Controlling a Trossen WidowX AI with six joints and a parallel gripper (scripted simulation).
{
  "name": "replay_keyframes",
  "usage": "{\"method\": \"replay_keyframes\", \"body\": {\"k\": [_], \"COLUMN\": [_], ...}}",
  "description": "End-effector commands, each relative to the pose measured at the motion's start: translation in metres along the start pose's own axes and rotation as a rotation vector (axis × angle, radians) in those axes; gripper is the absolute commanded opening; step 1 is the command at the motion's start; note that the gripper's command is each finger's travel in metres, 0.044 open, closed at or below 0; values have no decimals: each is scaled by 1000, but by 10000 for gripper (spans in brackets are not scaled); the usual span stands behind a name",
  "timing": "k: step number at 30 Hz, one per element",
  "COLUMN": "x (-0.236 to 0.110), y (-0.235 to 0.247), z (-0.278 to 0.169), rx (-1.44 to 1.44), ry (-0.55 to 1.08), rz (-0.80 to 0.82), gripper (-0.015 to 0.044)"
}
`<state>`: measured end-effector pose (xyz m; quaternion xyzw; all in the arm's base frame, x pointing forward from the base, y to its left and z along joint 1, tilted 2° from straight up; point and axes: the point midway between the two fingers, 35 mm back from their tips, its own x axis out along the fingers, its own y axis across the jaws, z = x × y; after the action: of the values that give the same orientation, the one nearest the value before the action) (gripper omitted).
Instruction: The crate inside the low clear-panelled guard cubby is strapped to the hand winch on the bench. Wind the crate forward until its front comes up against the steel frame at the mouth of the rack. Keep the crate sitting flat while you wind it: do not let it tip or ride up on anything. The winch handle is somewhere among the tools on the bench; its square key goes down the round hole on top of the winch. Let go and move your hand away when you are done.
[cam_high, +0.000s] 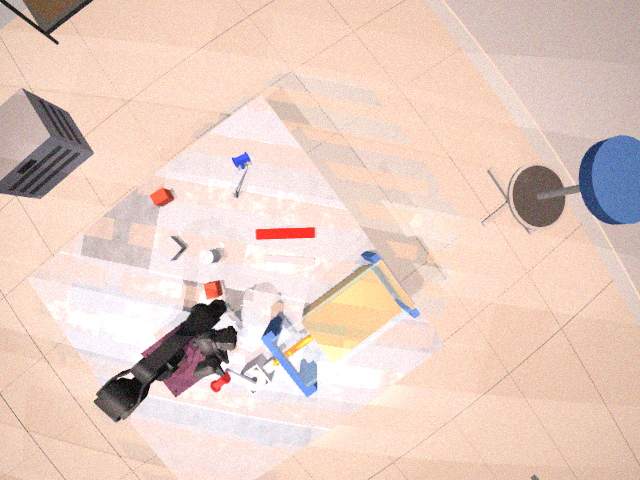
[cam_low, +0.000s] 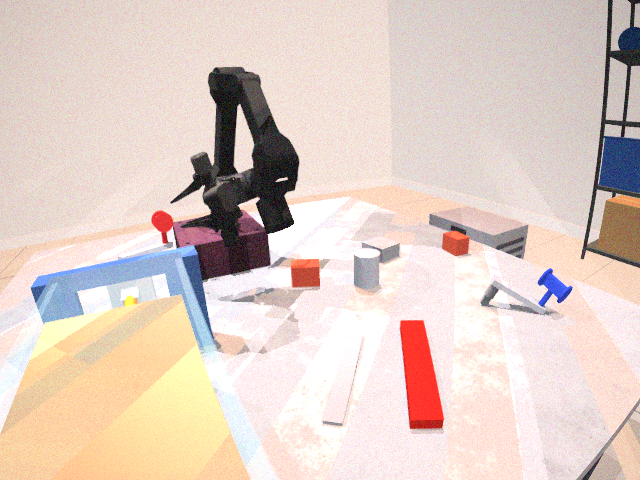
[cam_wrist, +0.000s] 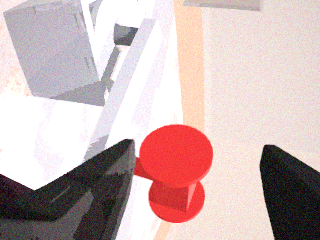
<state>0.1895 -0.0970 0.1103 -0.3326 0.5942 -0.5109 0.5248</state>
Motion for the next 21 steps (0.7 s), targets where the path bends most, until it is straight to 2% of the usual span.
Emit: {"method": "replay_keyframes", "body": {"k": [1, 6, 9, 14, 21], "x": [0, 0, 9, 31, 53], "y": [0, 0, -2, -10, -28], "z": [0, 0, -4, -17, -18], "rx": [6, 6, 20, 92, 269], "ry": [1, 1, 110, 422, 660], "rz": [0, 0, 56, 293, 695], "gripper": [240, 240, 319, 440, 440]}}
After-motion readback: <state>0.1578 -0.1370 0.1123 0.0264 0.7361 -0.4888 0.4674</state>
